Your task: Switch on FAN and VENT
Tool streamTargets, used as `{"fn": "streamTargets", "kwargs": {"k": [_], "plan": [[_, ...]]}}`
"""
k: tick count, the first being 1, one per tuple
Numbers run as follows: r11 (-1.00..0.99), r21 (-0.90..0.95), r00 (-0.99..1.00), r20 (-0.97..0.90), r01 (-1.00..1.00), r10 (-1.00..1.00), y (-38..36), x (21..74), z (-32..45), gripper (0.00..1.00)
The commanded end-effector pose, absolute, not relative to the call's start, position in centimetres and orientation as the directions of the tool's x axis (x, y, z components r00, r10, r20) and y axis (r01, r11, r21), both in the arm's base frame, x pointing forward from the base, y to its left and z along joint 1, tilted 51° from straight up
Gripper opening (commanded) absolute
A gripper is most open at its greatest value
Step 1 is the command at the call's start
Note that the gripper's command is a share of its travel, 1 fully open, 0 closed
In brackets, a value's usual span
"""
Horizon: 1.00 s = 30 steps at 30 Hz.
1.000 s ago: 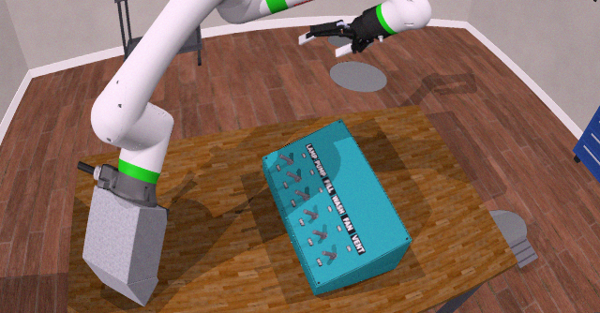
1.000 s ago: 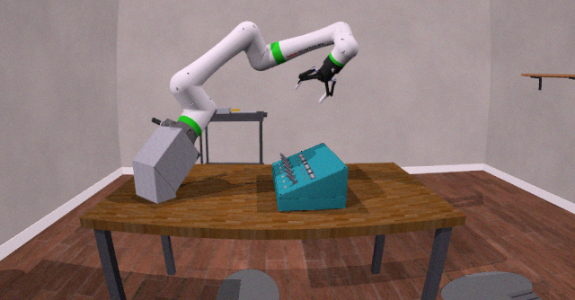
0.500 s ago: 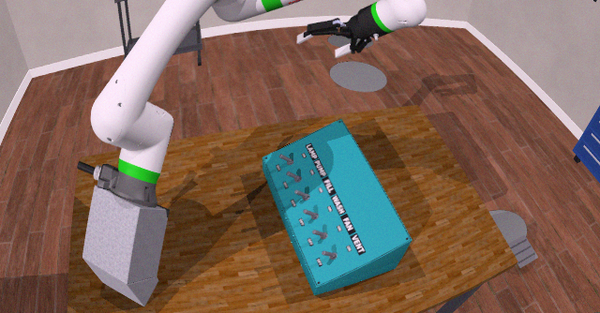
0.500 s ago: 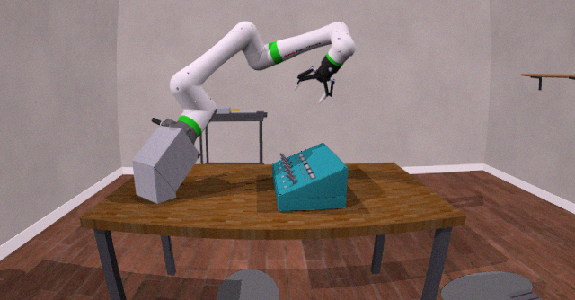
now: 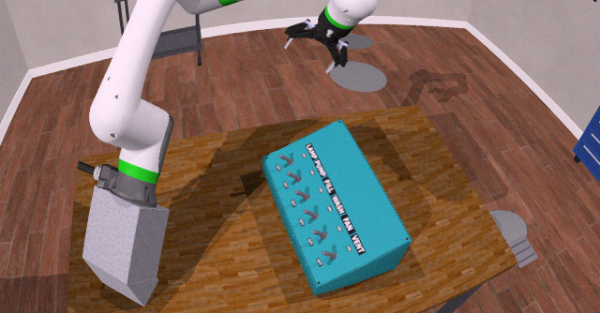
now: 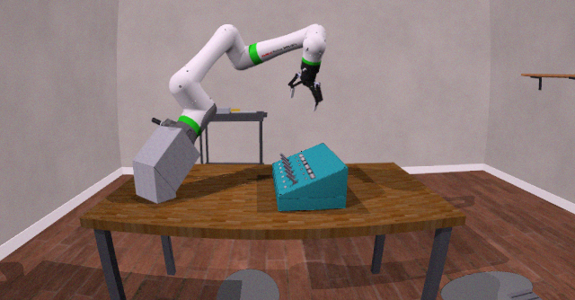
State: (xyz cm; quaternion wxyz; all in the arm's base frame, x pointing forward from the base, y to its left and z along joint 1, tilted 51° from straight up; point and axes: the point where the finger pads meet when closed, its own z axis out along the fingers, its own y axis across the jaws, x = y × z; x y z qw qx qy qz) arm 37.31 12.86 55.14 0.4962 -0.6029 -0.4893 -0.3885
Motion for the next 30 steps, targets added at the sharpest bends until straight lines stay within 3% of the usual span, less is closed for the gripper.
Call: {"fn": "streamTargets", "kwargs": {"k": [1, 4, 16, 30], "plan": [[-0.196, -0.317, 0.349, 0.923, 0.928, 0.160, 13.7, 36.8, 53.3, 1.00], [-0.338, -0.417, 0.472, 0.876, 0.844, 0.099, 13.8, 36.1, 49.5, 1.00], [-0.600, -0.578, 0.661, 0.743, 0.553, -0.106, 11.9, 34.0, 38.4, 1.00], [-0.696, -0.625, 0.702, 0.669, 0.354, -0.244, 9.5, 32.4, 30.5, 1.00]]}}
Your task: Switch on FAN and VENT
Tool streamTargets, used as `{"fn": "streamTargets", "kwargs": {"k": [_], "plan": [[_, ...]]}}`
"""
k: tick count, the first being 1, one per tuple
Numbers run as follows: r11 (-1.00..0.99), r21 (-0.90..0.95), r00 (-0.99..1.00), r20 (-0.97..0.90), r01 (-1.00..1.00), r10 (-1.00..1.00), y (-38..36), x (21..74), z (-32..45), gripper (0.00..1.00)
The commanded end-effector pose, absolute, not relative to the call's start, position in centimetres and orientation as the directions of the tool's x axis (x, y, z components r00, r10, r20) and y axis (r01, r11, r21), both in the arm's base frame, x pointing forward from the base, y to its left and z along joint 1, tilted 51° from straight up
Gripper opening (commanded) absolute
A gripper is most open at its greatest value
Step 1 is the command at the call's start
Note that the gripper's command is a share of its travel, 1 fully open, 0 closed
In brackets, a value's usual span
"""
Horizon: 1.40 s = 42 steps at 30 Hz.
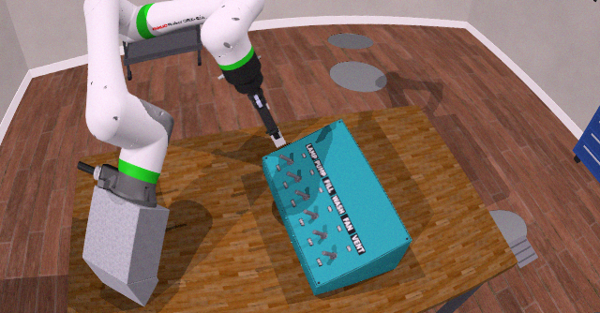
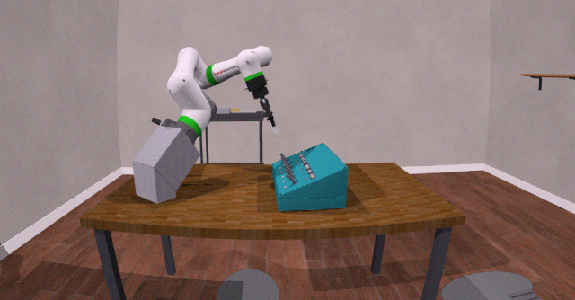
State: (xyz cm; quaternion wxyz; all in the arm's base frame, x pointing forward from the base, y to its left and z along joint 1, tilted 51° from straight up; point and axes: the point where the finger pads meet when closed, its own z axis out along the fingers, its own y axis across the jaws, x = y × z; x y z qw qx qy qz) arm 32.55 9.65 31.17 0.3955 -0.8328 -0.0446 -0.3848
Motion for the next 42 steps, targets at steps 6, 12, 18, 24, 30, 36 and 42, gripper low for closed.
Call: {"fn": "streamTargets", "kwargs": {"k": [6, 12, 18, 24, 30, 36, 42], "plan": [[-0.696, -0.625, 0.702, 0.669, 0.353, -0.244, 9.5, 32.4, 30.5, 0.44], [-0.696, -0.625, 0.702, 0.669, 0.353, -0.244, 9.5, 32.4, 30.5, 0.44], [-0.696, -0.625, 0.702, 0.669, 0.353, -0.244, 9.5, 32.4, 30.5, 0.44], [-0.696, -0.625, 0.702, 0.669, 0.353, -0.244, 9.5, 32.4, 30.5, 0.44], [-0.696, -0.625, 0.702, 0.669, 0.353, -0.244, 9.5, 32.4, 30.5, 0.44], [-0.696, -0.625, 0.702, 0.669, 0.353, -0.244, 9.5, 32.4, 30.5, 0.44], [-0.697, -0.624, 0.702, 0.669, 0.352, -0.244, 8.0, 36.5, 34.6, 0.44]]}}
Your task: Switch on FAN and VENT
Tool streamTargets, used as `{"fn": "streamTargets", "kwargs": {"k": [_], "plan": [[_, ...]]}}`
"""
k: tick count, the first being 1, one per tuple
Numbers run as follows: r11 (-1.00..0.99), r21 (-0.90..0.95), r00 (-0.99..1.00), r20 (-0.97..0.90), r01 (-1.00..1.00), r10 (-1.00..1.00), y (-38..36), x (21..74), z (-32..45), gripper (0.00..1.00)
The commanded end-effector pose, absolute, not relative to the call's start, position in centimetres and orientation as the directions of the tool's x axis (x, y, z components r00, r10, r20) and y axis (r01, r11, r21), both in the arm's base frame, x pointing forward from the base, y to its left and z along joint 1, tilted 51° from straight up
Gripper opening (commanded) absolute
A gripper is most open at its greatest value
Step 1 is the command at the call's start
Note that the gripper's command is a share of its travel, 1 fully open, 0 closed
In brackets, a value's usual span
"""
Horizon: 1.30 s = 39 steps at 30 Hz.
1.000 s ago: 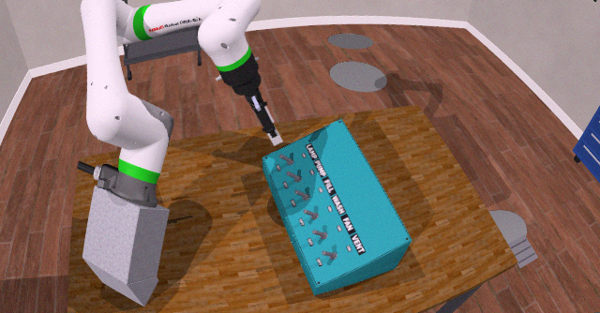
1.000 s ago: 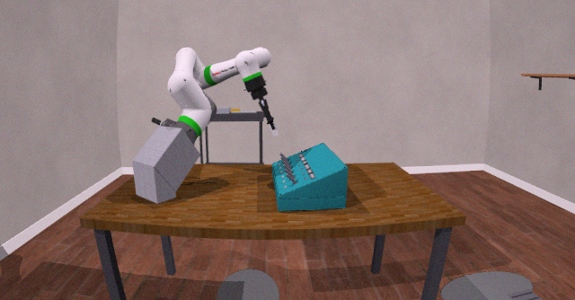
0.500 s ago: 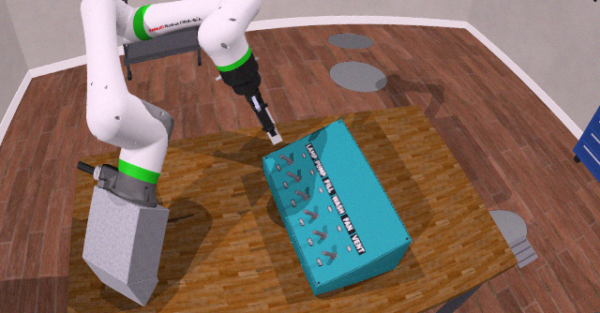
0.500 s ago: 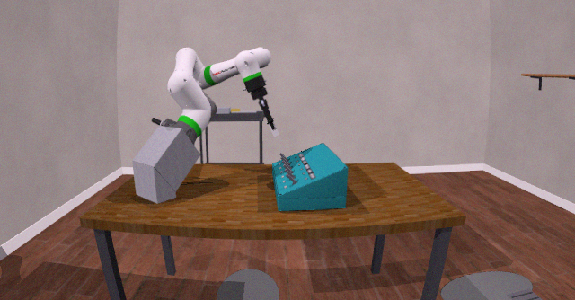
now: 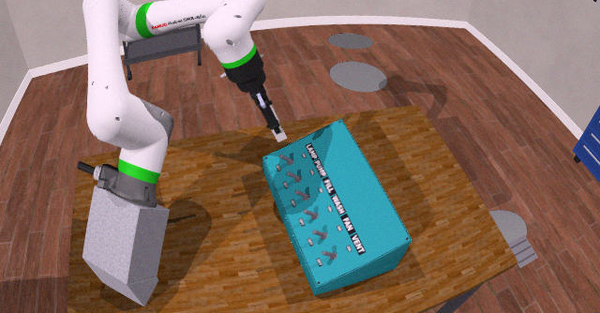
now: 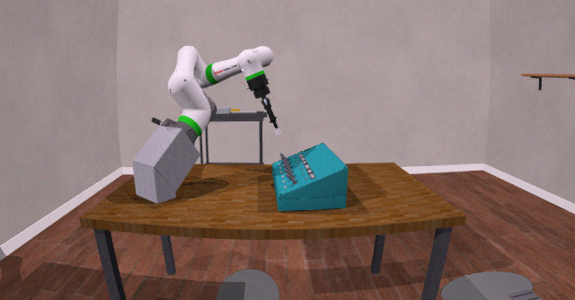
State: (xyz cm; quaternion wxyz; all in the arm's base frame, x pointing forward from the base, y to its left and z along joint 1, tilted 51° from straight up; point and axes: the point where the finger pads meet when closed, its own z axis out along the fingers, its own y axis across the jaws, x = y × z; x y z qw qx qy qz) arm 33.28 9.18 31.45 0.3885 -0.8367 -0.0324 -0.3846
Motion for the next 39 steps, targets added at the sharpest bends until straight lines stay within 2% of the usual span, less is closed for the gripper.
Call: {"fn": "streamTargets", "kwargs": {"k": [1, 5, 8, 9, 39], "plan": [[-0.697, -0.624, 0.702, 0.669, 0.352, -0.244, 8.0, 36.5, 34.6, 0.44], [-0.697, -0.625, 0.702, 0.669, 0.353, -0.244, 7.2, 39.4, 37.1, 0.44], [-0.697, -0.625, 0.702, 0.669, 0.353, -0.244, 7.2, 39.4, 37.2, 0.44], [-0.697, -0.625, 0.702, 0.669, 0.353, -0.244, 7.2, 39.4, 37.2, 1.00], [-0.697, -0.625, 0.702, 0.669, 0.353, -0.244, 11.9, 43.8, 34.3, 1.00]]}}
